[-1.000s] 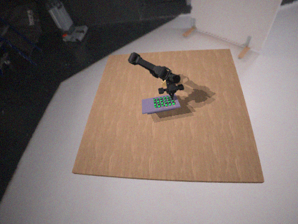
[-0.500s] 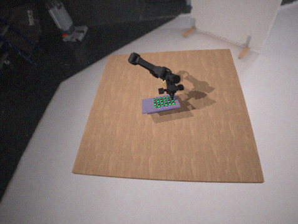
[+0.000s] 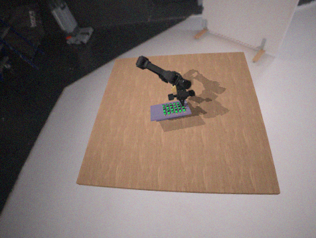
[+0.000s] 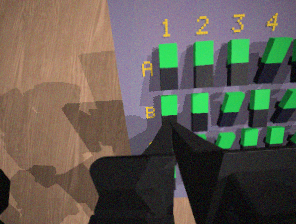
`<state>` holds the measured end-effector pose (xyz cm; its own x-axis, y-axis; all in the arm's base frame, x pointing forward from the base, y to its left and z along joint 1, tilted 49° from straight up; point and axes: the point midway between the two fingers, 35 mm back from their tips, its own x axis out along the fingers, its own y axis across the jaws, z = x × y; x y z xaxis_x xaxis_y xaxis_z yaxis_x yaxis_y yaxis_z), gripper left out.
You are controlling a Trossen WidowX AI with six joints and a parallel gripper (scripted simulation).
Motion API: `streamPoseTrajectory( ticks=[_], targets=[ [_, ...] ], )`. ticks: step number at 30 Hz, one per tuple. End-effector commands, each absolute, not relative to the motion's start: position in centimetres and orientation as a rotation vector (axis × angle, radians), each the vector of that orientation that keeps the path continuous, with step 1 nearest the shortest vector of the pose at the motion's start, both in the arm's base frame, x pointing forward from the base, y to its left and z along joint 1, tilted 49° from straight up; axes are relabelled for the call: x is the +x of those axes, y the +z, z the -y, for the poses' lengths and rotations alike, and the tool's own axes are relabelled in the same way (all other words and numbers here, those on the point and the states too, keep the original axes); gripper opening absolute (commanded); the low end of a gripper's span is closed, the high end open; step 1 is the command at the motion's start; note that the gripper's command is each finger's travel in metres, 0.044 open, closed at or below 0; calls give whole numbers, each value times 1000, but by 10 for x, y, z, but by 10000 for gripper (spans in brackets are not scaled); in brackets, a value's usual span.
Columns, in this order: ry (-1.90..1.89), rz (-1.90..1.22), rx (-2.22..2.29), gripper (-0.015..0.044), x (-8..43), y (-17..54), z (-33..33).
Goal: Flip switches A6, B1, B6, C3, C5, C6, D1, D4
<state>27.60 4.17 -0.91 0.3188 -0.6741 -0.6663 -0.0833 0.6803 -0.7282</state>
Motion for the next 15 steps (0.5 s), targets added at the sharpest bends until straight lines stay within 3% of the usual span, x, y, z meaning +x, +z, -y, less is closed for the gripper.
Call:
streamPoseTrajectory(
  ticks=[1,15],
  targets=[
    [-444,-1202,-765,0,276,-10,-40],
    [-442,-1206,-757,0,275,-5,-47]
  ],
)
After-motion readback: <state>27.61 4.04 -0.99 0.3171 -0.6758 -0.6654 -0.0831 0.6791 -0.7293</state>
